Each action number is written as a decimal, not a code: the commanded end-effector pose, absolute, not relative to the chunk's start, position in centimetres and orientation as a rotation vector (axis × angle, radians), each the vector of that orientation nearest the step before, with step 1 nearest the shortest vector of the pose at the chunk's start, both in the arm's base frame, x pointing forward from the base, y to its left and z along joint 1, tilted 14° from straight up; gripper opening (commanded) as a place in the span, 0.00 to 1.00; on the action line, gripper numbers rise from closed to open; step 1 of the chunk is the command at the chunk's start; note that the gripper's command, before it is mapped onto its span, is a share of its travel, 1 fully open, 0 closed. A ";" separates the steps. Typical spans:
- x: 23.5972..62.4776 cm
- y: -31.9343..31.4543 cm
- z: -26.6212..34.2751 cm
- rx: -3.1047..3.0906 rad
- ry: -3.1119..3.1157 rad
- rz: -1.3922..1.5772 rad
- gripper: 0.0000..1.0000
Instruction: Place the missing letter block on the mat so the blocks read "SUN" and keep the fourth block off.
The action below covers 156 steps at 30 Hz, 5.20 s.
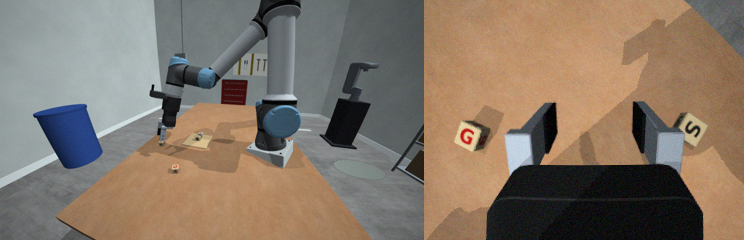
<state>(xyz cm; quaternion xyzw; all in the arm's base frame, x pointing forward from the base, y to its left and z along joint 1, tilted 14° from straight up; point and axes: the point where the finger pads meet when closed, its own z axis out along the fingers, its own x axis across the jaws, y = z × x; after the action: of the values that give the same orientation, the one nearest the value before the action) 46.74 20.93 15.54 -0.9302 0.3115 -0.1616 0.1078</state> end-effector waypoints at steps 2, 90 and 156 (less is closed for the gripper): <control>52.7 14.9 17.6 -2.735 0.902 -0.482 1.00; 37.2 3.2 16.2 -2.737 0.902 -0.477 1.00; 36.7 -1.0 16.6 -2.734 0.903 -0.488 1.00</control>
<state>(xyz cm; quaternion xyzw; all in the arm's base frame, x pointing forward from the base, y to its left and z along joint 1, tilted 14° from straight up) 36.57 1.47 16.04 -0.9308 0.3077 -0.1634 0.1104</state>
